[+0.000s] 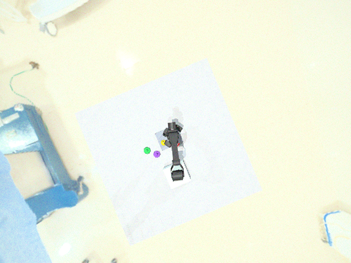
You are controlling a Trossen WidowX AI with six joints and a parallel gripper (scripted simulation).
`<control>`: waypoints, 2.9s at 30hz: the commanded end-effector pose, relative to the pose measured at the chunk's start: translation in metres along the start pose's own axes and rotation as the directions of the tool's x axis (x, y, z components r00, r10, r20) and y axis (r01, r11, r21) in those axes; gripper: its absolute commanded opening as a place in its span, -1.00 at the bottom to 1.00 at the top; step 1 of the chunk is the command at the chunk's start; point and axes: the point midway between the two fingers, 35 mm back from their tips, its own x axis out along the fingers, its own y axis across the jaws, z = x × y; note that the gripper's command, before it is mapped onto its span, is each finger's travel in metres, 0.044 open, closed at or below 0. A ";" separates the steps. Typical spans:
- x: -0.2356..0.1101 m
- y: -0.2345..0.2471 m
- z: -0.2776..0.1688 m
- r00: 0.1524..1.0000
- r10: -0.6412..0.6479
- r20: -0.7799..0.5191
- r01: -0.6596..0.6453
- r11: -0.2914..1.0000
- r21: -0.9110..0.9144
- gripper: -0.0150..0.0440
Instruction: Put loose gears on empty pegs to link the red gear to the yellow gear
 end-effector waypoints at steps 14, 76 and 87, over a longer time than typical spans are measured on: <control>0.003 -0.005 -0.013 1.000 -0.008 -0.003 0.008 1.000 -0.005 -0.49; 0.038 -0.005 -0.012 1.000 -0.008 -0.003 0.008 0.999 -0.039 -0.49; 0.046 -0.005 -0.014 1.000 -0.008 -0.003 0.009 0.989 0.148 -0.49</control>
